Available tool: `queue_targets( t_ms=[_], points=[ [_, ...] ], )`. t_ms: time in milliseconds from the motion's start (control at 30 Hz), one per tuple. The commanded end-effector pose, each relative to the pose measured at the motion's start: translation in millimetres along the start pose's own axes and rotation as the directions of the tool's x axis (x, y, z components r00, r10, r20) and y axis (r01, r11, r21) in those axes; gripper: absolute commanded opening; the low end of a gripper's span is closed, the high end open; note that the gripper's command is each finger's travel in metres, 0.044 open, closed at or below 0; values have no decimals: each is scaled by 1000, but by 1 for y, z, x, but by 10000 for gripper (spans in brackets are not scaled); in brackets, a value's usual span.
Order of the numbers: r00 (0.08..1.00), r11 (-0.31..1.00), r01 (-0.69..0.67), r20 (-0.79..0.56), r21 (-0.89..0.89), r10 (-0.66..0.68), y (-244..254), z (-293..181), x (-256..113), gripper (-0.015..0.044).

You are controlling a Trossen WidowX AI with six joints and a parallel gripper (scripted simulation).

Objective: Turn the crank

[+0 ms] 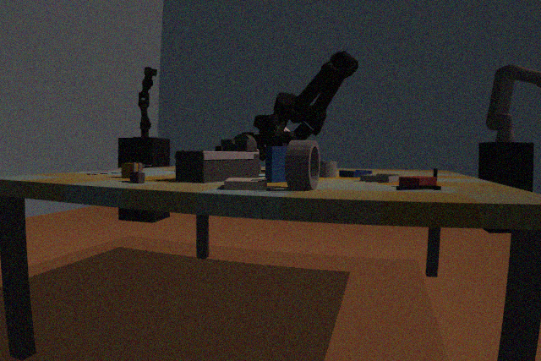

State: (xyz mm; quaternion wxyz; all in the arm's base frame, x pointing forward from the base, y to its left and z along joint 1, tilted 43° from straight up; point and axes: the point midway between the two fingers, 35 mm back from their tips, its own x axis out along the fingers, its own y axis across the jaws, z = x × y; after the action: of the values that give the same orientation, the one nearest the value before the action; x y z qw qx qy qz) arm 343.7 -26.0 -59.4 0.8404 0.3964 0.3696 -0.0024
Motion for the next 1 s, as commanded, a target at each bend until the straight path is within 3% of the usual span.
queue_targets(
  t_ms=[0,533,967],
  points=[
    [1000,1000,0,0,0,0,0,0,0,26],
    [1000,1000,0,0,0,0,0,0,0,440],
    [1000,1000,1,0,-2,-1,0,30,-28,440]
  ],
)
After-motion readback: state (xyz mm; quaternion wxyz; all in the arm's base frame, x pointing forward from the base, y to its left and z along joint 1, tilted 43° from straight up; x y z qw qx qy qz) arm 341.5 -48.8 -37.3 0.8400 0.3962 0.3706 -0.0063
